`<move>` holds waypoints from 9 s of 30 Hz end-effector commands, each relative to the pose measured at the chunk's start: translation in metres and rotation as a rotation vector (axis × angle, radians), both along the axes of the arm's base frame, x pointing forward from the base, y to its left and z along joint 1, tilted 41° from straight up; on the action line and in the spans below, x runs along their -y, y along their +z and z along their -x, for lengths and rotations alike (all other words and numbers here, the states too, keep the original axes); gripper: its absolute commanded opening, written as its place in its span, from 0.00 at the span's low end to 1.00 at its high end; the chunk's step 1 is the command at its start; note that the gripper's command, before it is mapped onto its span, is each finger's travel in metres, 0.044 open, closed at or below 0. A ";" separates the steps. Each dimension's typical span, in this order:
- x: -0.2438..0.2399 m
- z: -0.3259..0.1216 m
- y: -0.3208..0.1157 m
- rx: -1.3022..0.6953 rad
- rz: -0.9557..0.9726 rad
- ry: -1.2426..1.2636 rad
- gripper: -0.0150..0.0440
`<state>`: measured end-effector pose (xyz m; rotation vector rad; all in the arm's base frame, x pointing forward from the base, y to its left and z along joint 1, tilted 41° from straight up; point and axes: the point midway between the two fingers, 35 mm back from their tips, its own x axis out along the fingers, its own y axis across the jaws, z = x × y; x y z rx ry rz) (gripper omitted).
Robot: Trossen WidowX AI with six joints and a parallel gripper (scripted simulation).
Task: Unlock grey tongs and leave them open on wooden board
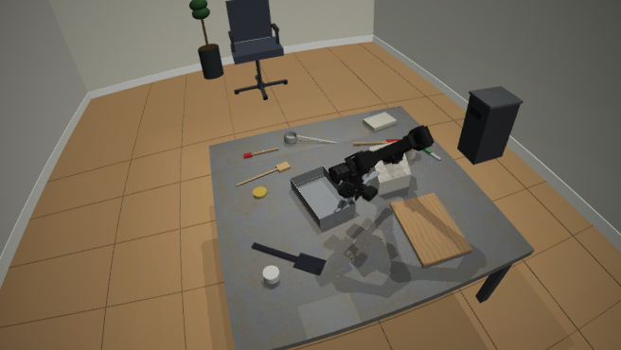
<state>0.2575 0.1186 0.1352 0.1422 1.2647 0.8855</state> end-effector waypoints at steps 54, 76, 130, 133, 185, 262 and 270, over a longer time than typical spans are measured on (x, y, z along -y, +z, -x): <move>-0.040 0.056 0.062 1.184 0.041 1.383 0.00; -0.084 0.109 0.067 0.970 0.096 1.328 0.00; -0.124 0.255 0.110 0.726 0.094 0.885 0.00; -0.123 0.263 0.113 0.711 0.077 0.854 0.00; -0.110 0.313 0.145 0.962 -0.524 0.611 0.00; -0.089 0.309 0.143 1.011 -0.761 0.432 0.00; -0.099 0.312 0.146 1.007 -0.673 0.513 0.00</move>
